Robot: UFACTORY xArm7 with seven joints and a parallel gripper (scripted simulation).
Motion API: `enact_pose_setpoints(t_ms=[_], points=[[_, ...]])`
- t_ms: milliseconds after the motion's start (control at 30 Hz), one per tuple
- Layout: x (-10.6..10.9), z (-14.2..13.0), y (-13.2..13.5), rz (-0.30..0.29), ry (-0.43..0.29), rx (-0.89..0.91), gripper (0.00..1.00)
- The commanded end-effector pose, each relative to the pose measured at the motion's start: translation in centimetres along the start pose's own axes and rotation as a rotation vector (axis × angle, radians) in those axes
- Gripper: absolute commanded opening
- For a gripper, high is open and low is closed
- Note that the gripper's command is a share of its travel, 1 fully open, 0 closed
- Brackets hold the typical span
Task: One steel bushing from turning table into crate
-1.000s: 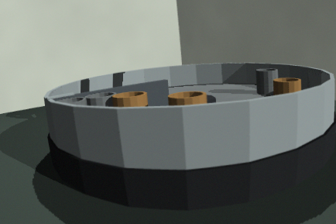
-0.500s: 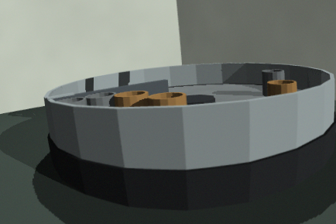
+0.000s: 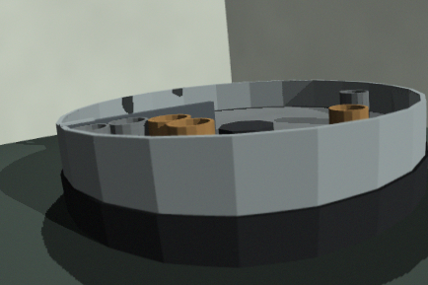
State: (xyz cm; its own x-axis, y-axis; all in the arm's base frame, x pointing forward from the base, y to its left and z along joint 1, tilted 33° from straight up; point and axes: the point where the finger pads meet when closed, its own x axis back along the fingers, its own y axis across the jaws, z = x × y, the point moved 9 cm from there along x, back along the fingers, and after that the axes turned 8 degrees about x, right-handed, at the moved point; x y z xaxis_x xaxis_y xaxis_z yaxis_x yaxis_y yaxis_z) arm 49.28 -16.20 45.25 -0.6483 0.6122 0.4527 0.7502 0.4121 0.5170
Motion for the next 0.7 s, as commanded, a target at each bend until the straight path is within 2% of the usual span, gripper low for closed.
enact_pose_setpoints(t_ms=[0, 500, 533, 667], points=[[2.4, 2.4, 1.8, -0.095, 0.001, 0.097, 1.00], [2.4, 2.4, 1.8, -0.095, 0.001, 0.097, 1.00], [4.6, 5.2, 3.0, -0.180, 0.012, 0.195, 1.00], [5.5, 6.4, 3.4, -0.212, 0.019, 0.236, 1.00]])
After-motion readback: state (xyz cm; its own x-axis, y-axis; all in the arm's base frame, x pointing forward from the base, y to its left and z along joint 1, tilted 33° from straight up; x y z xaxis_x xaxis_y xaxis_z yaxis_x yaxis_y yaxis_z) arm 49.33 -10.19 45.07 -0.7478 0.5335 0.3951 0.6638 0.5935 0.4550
